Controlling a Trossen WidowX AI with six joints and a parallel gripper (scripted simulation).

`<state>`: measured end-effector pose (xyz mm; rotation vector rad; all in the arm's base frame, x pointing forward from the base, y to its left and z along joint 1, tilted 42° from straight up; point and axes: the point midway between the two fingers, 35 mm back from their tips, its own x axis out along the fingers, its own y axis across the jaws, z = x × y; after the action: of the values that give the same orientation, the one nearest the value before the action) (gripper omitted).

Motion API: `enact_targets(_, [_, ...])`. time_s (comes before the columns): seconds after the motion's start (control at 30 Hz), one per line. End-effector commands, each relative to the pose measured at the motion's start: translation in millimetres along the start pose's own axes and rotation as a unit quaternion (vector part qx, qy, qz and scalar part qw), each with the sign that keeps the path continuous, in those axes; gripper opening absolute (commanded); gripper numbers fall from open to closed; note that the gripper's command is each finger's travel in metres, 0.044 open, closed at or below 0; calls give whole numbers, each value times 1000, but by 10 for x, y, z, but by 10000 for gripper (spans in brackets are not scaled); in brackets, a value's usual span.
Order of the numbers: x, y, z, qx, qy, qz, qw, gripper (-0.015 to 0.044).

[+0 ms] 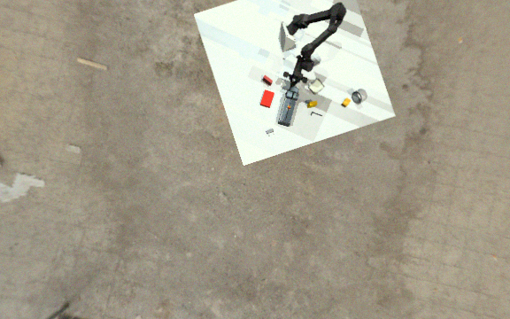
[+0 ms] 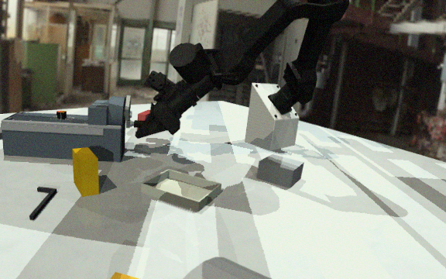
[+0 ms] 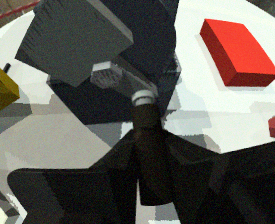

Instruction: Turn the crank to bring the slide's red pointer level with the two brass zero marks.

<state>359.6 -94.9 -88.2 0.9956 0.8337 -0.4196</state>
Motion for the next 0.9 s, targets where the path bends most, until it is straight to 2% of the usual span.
enact_targets(0.0, [41, 77, -41, -3, 5, 5, 1000, 0])
enact_targets(0.87, [55, 184, -53, -3, 5, 5, 1000, 0])
